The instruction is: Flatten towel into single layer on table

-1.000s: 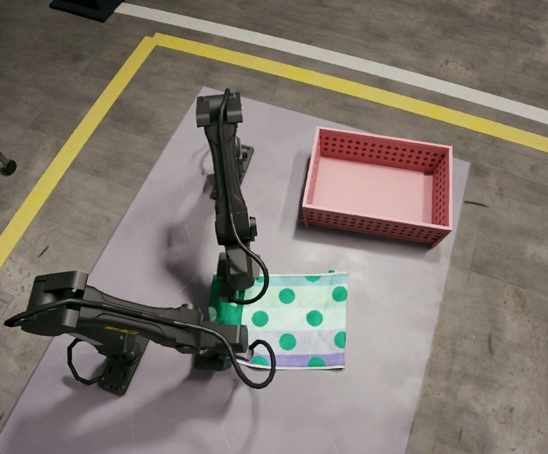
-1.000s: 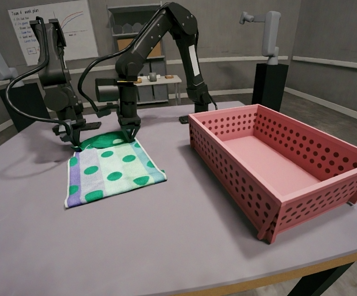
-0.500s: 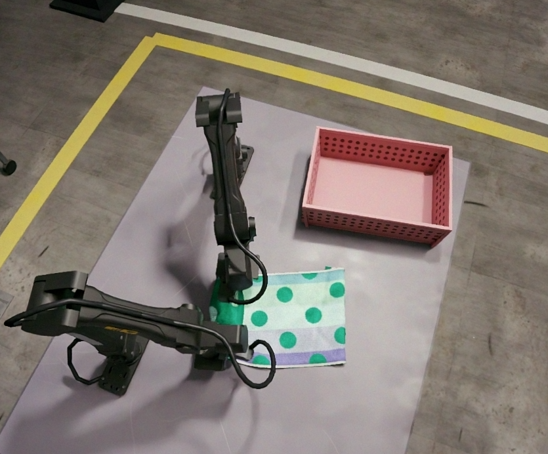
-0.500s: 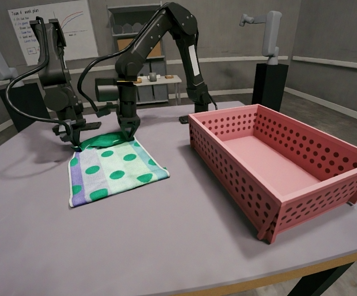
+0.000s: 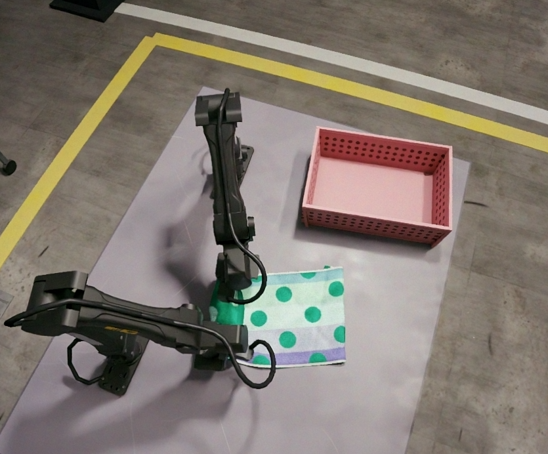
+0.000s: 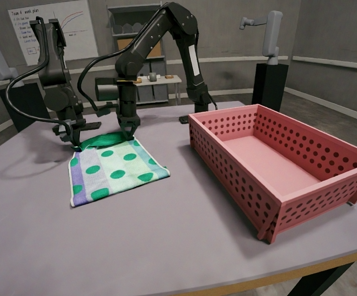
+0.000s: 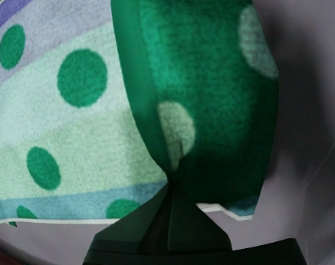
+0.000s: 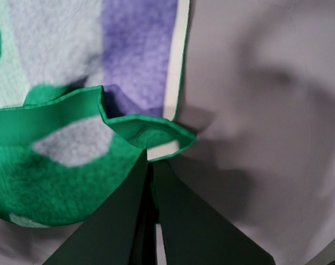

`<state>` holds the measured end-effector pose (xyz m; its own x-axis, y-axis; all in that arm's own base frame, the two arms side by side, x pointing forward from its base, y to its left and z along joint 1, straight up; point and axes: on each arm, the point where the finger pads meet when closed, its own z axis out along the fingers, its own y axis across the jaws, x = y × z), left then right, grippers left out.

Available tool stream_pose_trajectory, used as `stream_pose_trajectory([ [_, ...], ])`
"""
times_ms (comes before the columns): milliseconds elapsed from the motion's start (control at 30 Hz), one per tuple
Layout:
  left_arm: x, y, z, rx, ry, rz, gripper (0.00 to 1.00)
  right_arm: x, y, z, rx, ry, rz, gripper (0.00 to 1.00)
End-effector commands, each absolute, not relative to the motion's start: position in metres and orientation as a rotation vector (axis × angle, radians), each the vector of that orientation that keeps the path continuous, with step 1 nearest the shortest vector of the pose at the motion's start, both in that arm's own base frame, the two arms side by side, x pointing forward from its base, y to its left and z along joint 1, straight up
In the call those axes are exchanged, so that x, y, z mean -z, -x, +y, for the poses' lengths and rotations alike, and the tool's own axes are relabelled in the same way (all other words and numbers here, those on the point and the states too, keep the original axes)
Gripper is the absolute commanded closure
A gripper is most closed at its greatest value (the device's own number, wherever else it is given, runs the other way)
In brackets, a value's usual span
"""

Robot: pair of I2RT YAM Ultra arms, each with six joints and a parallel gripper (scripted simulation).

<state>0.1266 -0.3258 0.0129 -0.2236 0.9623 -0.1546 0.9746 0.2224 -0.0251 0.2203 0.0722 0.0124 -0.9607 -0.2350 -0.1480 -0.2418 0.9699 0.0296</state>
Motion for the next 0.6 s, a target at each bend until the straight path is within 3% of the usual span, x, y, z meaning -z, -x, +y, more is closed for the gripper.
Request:
stream_pose_trajectory([
  [0,-0.01,-0.129,-0.316,0.139,-1.899,2.395,1.0,-0.004,-0.212,0.067,-0.043,0.371,3.005,1.0],
  [133,-0.037,-0.138,-0.325,0.169,-1.867,2.351,1.0,-0.012,-0.209,0.06,-0.04,0.361,2.99,1.0],
  [167,-0.057,-0.138,-0.324,0.164,-1.865,2.349,1.0,-0.044,-0.22,0.062,-0.043,0.356,2.947,1.0],
  [567,-0.05,-0.136,-0.32,0.156,-1.878,2.37,1.0,-0.044,-0.219,0.063,-0.046,0.36,2.947,1.0],
])
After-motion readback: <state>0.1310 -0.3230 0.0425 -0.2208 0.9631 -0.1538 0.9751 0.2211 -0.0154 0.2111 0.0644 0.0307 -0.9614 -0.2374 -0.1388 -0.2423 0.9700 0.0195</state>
